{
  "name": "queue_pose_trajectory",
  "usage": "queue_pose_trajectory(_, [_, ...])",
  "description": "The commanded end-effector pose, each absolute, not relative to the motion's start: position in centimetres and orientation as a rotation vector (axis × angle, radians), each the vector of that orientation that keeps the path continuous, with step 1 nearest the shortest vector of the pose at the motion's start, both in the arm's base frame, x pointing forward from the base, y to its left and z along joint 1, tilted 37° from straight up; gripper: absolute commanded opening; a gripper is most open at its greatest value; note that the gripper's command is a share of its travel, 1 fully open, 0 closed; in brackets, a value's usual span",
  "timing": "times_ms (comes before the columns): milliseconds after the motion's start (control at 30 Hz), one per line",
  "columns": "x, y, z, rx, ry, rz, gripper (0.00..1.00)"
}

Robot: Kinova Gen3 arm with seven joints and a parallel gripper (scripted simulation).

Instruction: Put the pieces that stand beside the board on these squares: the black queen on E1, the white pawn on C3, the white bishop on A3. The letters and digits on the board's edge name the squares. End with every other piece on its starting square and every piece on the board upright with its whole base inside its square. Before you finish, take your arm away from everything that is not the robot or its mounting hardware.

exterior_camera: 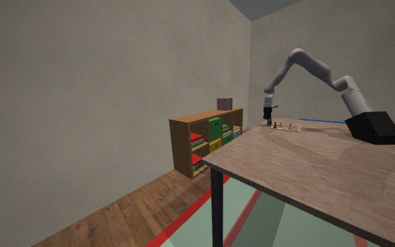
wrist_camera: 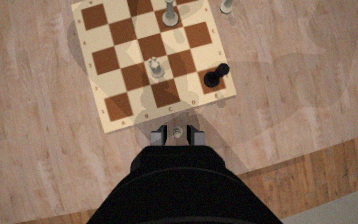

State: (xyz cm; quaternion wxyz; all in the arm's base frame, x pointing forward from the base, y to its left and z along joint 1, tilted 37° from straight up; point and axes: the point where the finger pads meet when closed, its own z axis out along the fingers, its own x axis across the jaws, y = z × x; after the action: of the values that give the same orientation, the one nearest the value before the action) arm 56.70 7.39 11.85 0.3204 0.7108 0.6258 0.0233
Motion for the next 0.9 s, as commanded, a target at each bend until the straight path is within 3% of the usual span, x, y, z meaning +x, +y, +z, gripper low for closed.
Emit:
queue_pose_trajectory(0, [56.73, 7.46, 11.91, 1.867, 1.645, 0.063, 0.68])
queue_pose_trajectory(700, [56.73, 7.46, 11.91, 1.867, 1.645, 0.063, 0.68])
queue_pose_trajectory(733, [56.73, 7.46, 11.91, 1.867, 1.645, 0.063, 0.00])
queue_pose_trajectory(867, [56.73, 7.46, 11.91, 1.867, 1.645, 0.063, 0.00])
